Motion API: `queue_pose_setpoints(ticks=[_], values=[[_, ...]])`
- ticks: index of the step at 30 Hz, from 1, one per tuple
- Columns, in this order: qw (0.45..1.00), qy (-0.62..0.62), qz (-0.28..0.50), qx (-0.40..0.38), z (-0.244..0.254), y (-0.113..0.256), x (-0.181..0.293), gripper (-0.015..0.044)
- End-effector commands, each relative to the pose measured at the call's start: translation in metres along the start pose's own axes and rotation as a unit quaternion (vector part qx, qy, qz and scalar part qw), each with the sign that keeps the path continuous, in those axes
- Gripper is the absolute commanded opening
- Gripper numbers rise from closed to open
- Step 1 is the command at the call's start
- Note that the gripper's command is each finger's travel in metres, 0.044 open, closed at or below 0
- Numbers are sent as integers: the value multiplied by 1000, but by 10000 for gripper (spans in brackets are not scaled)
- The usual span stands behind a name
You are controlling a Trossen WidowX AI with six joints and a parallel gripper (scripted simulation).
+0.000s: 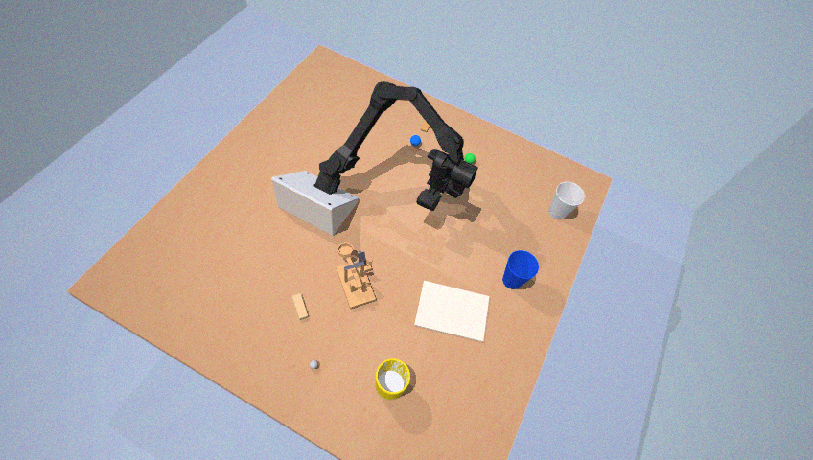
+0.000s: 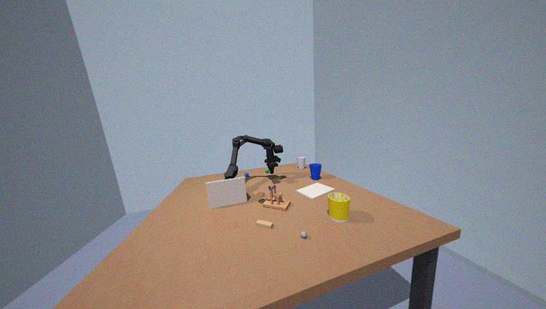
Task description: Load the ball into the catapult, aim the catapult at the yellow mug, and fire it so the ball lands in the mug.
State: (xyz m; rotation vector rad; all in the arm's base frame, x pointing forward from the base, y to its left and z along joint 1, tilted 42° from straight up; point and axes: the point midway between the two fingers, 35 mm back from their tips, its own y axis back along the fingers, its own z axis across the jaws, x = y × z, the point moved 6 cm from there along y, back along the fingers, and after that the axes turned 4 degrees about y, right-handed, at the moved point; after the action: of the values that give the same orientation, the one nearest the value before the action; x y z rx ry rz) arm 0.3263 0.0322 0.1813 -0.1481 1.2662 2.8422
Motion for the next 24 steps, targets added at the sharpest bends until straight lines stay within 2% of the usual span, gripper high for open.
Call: queue_pose_setpoints(ticks=[1, 7, 12, 24], values=[[1000, -3, 3, 4, -1, 24, 0, 0], [1000, -8, 12, 5, 0, 53, 4, 0], [1000, -10, 13, 5, -1, 57, 5, 0], [992, -114, 46, 28, -97, 55, 9, 0]])
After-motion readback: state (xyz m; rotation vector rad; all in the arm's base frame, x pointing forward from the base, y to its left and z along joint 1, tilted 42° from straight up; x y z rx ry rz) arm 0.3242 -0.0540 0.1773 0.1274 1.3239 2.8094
